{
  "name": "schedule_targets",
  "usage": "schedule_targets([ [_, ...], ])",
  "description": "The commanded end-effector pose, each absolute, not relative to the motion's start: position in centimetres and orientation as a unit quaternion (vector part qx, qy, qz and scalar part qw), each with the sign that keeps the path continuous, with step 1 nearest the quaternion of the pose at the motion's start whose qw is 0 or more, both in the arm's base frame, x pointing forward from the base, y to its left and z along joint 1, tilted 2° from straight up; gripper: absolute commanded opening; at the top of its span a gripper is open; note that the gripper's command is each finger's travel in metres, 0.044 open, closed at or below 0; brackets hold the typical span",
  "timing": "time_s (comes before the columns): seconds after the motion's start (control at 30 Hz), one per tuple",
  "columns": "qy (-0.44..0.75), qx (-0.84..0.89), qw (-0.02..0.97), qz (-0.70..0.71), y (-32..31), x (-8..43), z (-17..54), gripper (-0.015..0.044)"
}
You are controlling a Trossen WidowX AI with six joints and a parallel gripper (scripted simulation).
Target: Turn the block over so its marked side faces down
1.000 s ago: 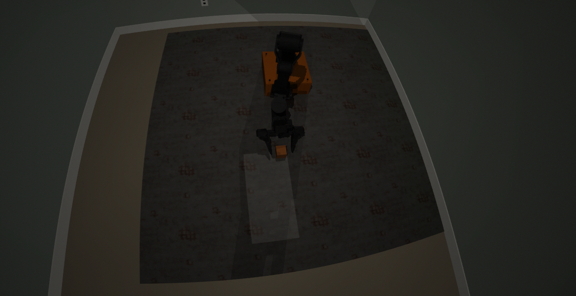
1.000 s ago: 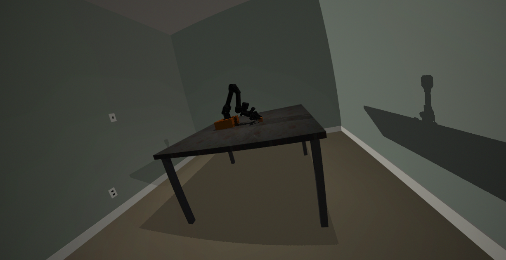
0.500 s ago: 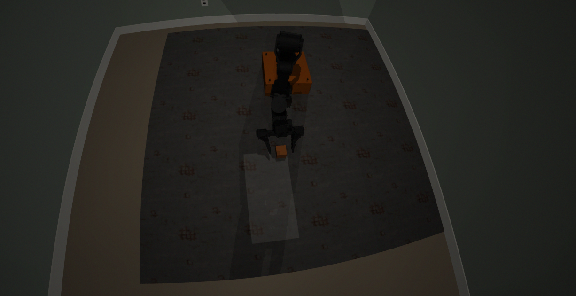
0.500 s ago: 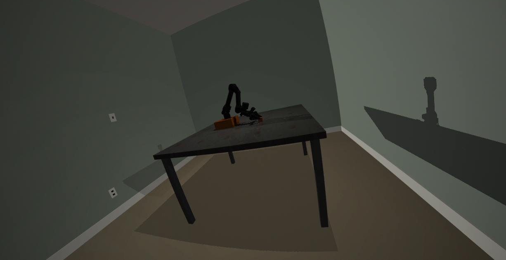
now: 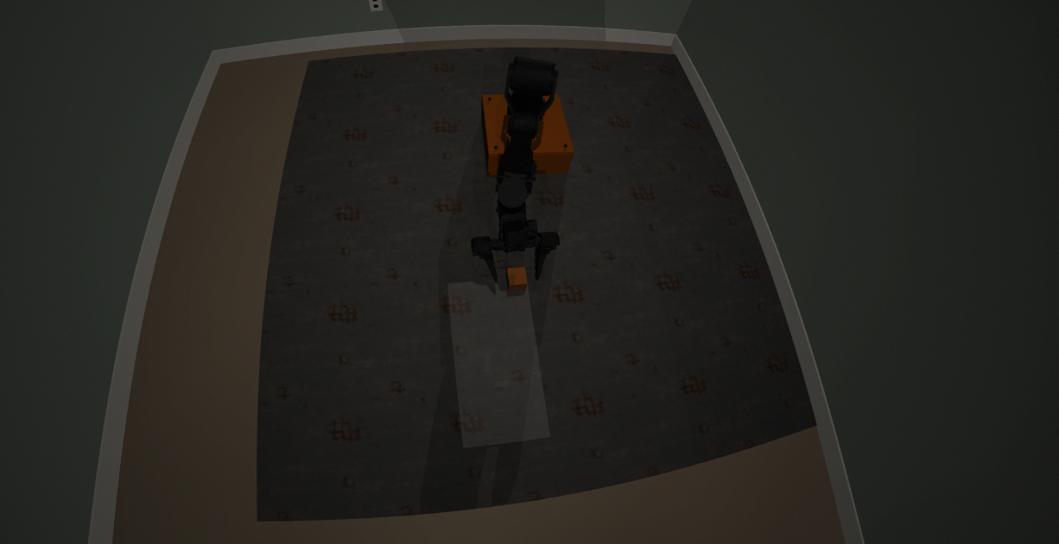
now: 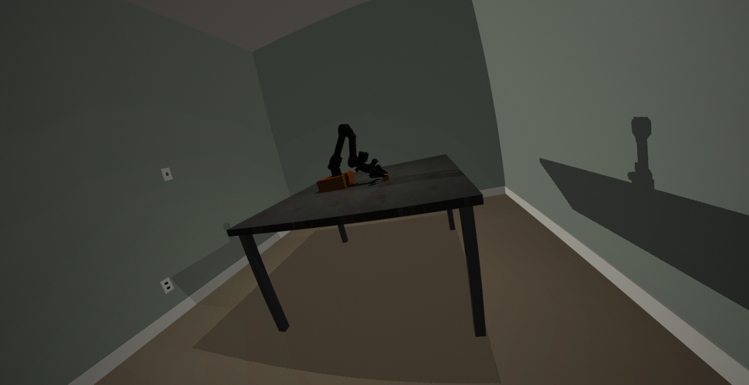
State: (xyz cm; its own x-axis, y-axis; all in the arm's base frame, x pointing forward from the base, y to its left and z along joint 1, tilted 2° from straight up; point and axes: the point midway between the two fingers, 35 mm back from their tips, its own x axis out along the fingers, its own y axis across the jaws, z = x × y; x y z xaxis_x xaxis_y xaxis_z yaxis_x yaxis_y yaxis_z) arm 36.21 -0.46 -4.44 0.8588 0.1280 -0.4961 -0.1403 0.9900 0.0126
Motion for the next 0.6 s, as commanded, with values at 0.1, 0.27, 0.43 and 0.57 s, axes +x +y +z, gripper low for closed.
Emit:
schedule_targets([
  [0.1,0.329,-0.013,0.942,0.068,-0.6,37.3,-3.7,0.044],
  [0.27,0.412,-0.019,0.909,0.066,-0.8,36.8,-1.2,0.044],
  [0.43,0.461,-0.028,0.884,0.066,-0.8,35.4,2.3,0.044],
  [0.57,0.484,-0.027,0.872,0.067,-0.7,34.4,2.4,0.044],
])
